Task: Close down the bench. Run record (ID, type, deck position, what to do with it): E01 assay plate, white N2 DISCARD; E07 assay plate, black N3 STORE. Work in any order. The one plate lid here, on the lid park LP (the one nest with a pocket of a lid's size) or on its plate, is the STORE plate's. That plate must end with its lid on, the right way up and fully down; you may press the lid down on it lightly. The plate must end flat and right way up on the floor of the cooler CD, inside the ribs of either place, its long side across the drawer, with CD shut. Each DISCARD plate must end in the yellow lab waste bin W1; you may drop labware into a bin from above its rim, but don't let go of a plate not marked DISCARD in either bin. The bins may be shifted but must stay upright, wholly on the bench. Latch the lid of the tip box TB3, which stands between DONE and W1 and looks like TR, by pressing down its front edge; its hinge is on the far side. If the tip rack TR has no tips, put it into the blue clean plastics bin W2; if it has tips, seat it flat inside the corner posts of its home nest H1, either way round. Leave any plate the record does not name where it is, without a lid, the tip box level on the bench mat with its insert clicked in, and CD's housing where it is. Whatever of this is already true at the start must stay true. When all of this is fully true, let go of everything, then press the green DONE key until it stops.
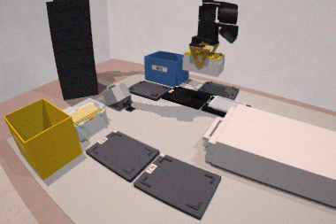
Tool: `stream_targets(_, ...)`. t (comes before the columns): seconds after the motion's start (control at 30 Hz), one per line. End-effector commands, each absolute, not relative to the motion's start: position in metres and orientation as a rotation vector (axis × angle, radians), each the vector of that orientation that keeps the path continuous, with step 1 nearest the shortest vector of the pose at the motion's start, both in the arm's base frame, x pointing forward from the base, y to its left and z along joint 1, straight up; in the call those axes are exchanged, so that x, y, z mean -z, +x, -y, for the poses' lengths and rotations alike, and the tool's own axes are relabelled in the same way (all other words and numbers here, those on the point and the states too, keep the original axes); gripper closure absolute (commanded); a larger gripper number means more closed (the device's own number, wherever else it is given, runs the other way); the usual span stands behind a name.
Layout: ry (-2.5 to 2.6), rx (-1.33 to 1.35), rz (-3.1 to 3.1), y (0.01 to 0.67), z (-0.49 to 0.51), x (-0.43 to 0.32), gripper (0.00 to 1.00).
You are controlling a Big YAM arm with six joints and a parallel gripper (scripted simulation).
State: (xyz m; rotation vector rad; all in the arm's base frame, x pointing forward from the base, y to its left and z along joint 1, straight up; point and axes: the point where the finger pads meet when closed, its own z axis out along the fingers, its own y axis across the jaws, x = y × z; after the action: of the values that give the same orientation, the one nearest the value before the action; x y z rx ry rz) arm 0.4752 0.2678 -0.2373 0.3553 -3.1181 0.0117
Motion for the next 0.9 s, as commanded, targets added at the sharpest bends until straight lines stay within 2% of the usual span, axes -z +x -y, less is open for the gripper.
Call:
stream_targets(0.0,0.340,0.012,3.160,0.494,-0.294,0.225,1.00)
stream_targets(0.87,0.340,0.012,3.155,0.490,-0.354,0.228,1.00)
